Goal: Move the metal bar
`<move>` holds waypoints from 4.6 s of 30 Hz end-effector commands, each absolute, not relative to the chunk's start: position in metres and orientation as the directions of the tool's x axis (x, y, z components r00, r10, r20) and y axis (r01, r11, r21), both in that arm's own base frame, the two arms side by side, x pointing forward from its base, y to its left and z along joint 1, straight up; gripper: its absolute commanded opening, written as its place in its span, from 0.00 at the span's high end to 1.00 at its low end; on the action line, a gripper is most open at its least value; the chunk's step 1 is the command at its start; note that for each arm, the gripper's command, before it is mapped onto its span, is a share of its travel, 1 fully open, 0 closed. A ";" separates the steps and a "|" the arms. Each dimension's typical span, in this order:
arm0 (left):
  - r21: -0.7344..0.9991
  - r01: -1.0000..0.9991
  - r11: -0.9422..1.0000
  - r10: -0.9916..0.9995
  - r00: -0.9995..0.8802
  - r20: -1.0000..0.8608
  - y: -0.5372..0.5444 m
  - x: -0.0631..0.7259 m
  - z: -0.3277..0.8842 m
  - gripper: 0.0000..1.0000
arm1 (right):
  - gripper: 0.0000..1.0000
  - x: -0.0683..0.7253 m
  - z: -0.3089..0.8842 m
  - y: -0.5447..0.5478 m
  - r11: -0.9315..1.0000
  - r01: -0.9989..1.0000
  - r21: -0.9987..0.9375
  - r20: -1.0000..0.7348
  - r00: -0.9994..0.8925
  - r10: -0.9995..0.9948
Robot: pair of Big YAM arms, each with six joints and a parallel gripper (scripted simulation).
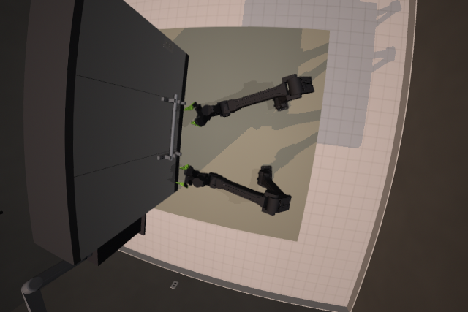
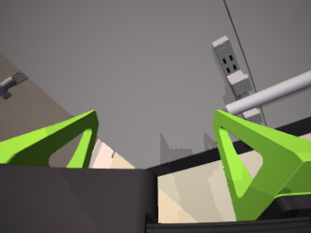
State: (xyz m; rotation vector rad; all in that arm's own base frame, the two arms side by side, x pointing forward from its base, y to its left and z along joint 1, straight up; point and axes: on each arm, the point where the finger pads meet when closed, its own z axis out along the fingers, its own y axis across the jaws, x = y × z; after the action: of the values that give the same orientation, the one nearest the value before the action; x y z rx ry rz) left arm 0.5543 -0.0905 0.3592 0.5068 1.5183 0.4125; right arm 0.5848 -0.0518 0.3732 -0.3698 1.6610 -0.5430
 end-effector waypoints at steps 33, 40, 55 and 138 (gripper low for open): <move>0.858 0.035 0.512 0.851 0.117 -0.513 -0.159 0.581 0.299 0.00 | 0.00 0.626 0.299 -0.097 0.510 0.073 -0.857 -0.509 -0.271 -0.817; 0.903 0.032 0.429 0.894 0.129 -0.429 -0.173 0.587 0.283 0.00 | 0.00 0.635 0.283 -0.105 0.426 0.065 -0.902 -0.425 -0.295 -0.855; 0.963 0.022 0.269 0.951 0.150 -0.270 -0.199 0.597 0.252 0.00 | 0.00 0.653 0.252 -0.121 0.267 0.046 -0.963 -0.266 -0.336 -0.903; 0.998 -0.062 0.029 0.983 0.183 -0.017 -0.254 0.625 0.222 0.00 | 0.00 0.696 0.228 -0.157 -0.013 0.080 -0.997 -0.020 -0.404 -0.915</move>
State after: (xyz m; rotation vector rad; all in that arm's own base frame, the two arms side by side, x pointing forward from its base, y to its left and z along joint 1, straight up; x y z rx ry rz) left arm 0.6127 -0.2417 0.1972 1.2872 1.0763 1.0780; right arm 0.6799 -0.1457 0.1920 -0.9938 1.5012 -1.4974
